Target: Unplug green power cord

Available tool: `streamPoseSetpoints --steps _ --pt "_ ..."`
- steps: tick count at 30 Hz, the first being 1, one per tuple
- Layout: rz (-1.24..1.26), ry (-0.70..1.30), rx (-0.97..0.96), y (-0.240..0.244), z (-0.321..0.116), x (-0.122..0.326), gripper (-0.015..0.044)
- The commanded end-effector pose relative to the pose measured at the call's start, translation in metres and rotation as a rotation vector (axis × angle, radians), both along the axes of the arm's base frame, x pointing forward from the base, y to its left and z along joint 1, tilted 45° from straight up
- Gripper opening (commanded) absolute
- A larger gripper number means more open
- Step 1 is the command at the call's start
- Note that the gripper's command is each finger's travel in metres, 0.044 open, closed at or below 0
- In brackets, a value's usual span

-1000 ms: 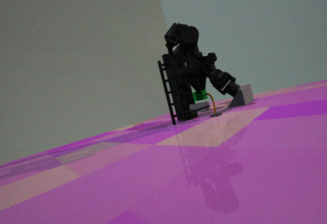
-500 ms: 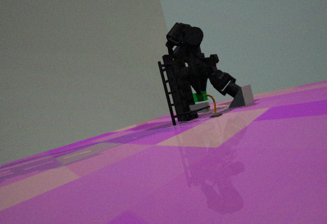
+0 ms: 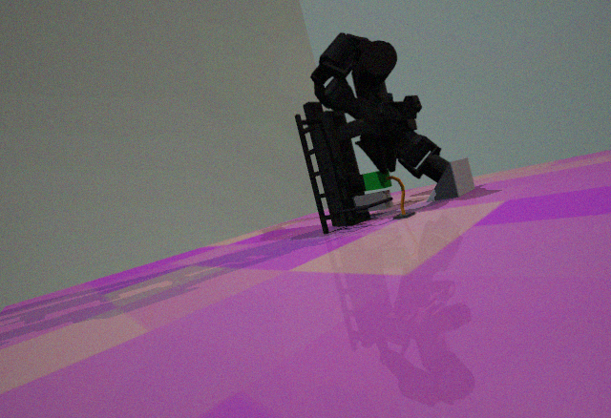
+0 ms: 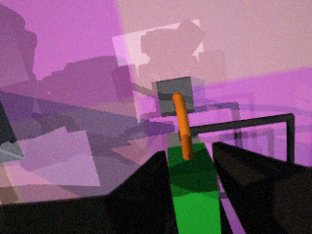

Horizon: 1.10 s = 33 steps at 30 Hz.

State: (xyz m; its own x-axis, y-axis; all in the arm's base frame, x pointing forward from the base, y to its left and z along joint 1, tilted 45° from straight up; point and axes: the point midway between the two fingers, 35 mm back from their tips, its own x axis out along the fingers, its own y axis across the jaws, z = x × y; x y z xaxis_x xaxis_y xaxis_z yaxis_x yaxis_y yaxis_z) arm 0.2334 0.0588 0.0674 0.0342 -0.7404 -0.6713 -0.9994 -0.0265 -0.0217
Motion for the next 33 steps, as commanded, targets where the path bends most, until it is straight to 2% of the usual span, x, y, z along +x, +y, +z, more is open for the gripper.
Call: streamPoseSetpoints --steps 1,9,22,26,30,33 --pt "0.004 -0.012 0.058 0.023 -0.011 0.001 0.0000" --pt "0.004 -0.012 0.058 0.034 -0.019 -0.001 0.0000" --pt "0.005 -0.012 0.054 0.021 -0.016 -0.002 0.0341" --pt "0.005 -0.012 0.057 0.039 -0.027 -0.001 0.0440" --pt "0.005 -0.013 0.059 0.071 -0.048 -0.003 0.0440" --pt "0.005 -0.013 0.059 0.073 -0.050 -0.003 0.0440"
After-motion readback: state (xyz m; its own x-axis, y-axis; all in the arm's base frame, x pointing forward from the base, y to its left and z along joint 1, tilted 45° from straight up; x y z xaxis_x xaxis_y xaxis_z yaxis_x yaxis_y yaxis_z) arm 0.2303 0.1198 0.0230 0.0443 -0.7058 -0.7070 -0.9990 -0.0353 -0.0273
